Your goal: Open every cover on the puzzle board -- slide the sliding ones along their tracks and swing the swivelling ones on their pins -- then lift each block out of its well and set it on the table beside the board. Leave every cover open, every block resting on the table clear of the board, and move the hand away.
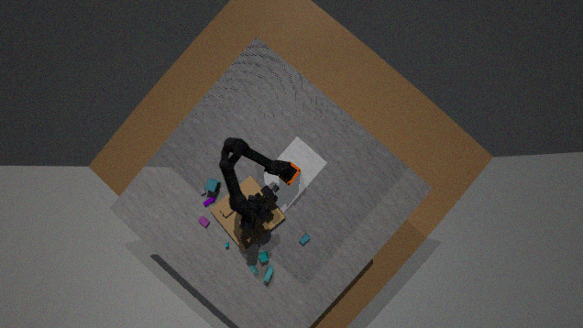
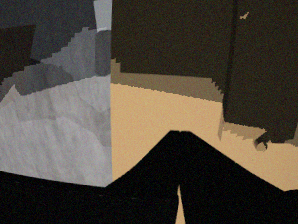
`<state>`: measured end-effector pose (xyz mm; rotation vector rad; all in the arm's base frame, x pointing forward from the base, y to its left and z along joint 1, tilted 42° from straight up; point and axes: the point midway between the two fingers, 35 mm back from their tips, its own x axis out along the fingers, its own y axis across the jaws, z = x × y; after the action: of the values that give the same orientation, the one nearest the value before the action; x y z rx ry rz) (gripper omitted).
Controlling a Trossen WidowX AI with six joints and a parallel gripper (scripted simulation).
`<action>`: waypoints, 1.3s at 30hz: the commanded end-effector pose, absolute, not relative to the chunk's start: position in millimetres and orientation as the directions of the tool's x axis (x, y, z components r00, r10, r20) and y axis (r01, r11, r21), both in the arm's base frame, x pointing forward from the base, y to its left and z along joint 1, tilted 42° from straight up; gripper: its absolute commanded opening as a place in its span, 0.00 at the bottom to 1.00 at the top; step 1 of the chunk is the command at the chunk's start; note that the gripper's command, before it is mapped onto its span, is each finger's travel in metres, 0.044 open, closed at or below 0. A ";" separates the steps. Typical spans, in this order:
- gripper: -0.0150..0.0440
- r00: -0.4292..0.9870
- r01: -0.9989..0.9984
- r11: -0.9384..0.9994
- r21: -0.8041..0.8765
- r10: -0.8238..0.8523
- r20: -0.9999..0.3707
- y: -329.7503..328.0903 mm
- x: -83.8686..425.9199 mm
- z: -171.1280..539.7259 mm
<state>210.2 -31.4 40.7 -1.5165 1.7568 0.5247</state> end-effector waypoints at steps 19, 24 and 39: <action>0.25 -0.024 -0.964 0.214 -0.157 -0.658 -0.753 -45.2 210.6 23.4; 0.25 -0.024 -0.964 0.214 -0.157 -0.658 -0.753 -48.5 210.5 19.6; 0.25 -0.024 -0.964 0.214 -0.157 -0.659 -0.752 -58.5 209.4 8.6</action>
<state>210.1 -56.1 10.8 -1.5134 1.7556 0.5278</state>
